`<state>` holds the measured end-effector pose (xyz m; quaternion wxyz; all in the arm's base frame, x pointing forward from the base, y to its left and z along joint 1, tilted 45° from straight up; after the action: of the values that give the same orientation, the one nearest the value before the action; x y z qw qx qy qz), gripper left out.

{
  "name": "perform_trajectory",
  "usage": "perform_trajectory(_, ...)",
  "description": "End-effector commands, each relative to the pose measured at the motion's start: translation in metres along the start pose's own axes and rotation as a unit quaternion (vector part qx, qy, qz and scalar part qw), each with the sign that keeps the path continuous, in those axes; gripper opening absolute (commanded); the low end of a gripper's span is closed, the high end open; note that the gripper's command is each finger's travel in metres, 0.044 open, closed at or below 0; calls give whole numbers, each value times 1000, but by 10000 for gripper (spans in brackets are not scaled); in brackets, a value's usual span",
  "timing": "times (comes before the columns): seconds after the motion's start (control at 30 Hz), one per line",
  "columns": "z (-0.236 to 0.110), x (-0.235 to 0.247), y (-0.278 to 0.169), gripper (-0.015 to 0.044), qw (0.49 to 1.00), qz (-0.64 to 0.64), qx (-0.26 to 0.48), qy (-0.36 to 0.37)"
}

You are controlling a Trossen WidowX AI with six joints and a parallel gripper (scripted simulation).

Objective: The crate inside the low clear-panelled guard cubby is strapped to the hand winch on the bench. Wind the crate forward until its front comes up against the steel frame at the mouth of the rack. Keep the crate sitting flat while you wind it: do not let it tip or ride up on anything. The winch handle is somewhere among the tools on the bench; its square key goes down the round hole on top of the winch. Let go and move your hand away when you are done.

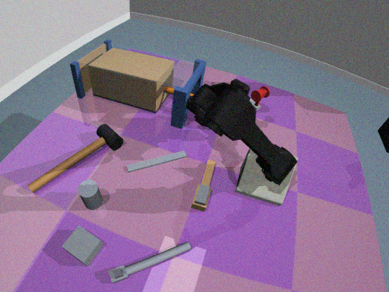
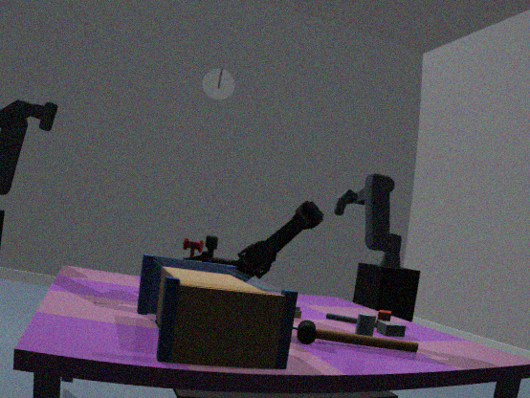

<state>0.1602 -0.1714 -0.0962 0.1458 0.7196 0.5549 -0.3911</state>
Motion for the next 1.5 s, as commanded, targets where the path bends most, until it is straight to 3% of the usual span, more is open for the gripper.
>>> perform_trajectory(0.0,0,1,0,0,1000,4,0,-2)
perform_trajectory(1.47,1,11,-1,0,1000,-1,2,0)
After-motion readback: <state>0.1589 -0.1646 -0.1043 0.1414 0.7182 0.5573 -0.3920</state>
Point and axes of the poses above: the point midway between the two fingers, 35 mm back from their tips, its own z axis out along the fingers, its own x axis across the jaws, y = z × x, the point moved 1 cm from there along -z, back along the fingers, and after that the axes turned 4 degrees about z, right-handed, at the moved point
